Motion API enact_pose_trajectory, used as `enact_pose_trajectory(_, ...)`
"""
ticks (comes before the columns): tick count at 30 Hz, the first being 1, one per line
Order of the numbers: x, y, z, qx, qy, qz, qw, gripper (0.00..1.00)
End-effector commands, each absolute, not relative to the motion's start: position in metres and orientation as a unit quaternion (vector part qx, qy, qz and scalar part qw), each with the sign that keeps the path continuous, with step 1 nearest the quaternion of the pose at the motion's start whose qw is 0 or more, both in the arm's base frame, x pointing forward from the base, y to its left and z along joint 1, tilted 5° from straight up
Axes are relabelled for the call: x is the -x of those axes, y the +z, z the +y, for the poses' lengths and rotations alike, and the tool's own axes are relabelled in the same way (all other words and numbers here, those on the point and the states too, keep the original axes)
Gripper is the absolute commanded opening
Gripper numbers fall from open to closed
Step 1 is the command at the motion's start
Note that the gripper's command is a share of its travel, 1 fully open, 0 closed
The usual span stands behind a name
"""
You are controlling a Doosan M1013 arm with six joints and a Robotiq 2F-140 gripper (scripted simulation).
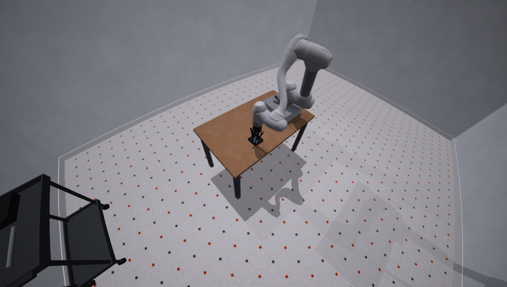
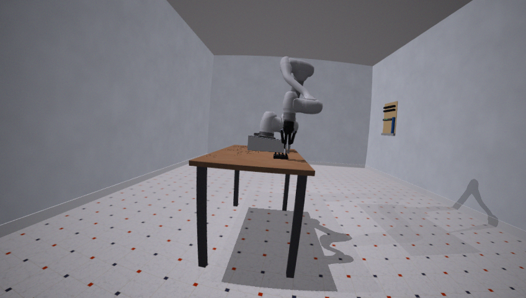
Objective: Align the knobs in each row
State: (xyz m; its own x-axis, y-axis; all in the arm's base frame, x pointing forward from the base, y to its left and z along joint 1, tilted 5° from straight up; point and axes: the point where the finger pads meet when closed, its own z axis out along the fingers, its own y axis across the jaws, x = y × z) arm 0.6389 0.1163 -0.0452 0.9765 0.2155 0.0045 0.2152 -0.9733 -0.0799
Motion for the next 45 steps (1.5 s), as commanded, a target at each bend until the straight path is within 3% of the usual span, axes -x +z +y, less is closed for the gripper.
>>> enact_pose_trajectory(1,-0.6389,-0.0451,0.1163,0.993,0.002,-0.108,0.04,0.12)
enact_pose_trajectory(45,-0.6388,-0.054,0.117,0.993,0.002,-0.108,0.04,0.12)
